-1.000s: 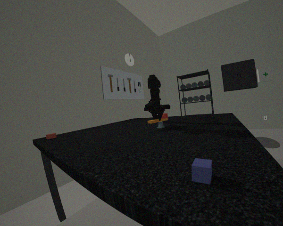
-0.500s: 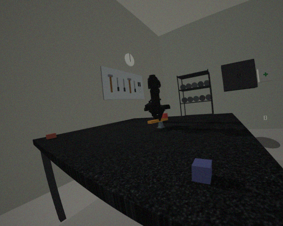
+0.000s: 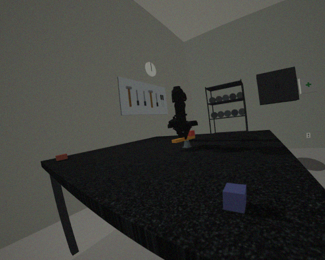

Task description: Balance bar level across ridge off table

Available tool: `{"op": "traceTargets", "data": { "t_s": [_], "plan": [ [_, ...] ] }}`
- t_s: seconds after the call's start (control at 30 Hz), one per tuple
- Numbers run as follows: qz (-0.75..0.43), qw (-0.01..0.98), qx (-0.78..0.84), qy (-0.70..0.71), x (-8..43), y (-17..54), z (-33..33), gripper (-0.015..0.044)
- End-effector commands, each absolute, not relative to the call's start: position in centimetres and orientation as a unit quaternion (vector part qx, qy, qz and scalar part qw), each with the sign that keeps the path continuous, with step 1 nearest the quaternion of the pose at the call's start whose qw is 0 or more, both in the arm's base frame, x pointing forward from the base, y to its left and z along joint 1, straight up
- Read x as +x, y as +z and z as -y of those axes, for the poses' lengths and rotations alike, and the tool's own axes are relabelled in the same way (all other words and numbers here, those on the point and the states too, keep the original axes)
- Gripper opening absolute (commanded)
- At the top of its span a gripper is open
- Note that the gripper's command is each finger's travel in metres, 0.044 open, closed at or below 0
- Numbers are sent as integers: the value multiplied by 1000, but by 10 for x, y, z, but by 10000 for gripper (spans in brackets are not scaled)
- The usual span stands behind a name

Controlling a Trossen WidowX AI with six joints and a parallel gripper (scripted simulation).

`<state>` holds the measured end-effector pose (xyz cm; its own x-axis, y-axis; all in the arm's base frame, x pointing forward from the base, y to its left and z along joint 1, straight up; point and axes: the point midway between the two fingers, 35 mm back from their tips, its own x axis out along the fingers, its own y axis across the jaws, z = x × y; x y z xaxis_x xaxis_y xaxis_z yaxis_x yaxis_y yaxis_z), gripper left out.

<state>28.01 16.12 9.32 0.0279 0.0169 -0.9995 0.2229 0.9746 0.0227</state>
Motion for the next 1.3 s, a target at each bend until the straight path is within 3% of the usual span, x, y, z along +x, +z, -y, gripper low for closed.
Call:
{"op": "traceTargets", "data": {
  "t_s": [0.0, 1.07, 1.27],
  "plan": [
    [-694, 711, 85, -73, 280, 93, -161, 0],
    [-693, 712, 86, -72, 280, 93, -161, 0],
    [-693, 712, 86, -72, 280, 93, -161, 157]
  ]
}}
